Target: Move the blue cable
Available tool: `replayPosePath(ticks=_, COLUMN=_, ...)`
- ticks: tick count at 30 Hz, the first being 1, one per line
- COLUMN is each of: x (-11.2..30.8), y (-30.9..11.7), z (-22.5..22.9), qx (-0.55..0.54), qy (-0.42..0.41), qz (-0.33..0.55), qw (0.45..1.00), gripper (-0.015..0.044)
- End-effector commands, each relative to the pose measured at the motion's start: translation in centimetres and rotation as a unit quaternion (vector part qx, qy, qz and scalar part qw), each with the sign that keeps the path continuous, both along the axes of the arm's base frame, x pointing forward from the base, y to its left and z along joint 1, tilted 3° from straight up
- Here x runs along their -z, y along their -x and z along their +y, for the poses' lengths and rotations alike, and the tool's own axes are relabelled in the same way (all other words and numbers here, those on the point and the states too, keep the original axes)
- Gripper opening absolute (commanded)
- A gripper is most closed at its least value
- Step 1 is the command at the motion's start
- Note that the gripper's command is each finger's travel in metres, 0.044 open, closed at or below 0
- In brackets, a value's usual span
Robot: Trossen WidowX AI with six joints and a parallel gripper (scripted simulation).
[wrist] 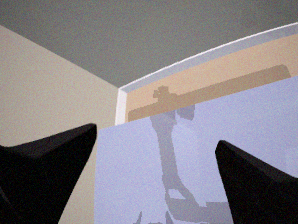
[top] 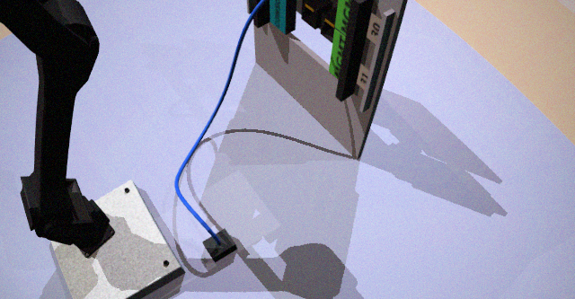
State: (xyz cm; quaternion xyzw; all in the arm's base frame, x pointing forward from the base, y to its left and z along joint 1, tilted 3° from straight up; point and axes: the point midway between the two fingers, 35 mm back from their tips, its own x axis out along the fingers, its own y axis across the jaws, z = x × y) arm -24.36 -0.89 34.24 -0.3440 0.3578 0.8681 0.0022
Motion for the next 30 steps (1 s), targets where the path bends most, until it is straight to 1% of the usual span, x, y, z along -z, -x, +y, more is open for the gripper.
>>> replayPosePath(ticks=1, x=0.0, y=0.0, z=0.2, qx=0.003, qy=-0.003, qz=0.002, qw=1.000, gripper=0.0374)
replayPosePath(ticks=3, x=0.1, y=0.3, z=2.3, qx=0.031, qy=-0.030, qz=0.013, qw=0.999, gripper=0.0321)
replayPosePath(ticks=6, x=0.4, y=0.2, z=6.8, qx=0.094, qy=-0.094, qz=0.029, qw=0.991, gripper=0.0243)
replayPosePath(ticks=10, x=0.8, y=-1.2, z=12.9, qx=0.176, qy=-0.181, qz=0.032, qw=0.967, gripper=0.0239)
replayPosePath(ticks=13, x=1.3, y=-2.7, z=16.4, qx=0.227, qy=-0.228, qz=0.017, qw=0.947, gripper=0.0239)
replayPosePath(ticks=18, x=2.1, y=-6.9, z=22.3, qx=0.308, qy=-0.323, qz=-0.022, qw=0.895, gripper=0.0239)
replayPosePath(ticks=24, x=2.7, y=-14.6, z=27.8, qx=0.403, qy=-0.422, qz=-0.102, qw=0.806, gripper=0.0239)
replayPosePath(ticks=30, x=3.3, y=-24.1, z=30.3, qx=0.479, qy=-0.491, qz=-0.222, qw=0.694, gripper=0.0239)
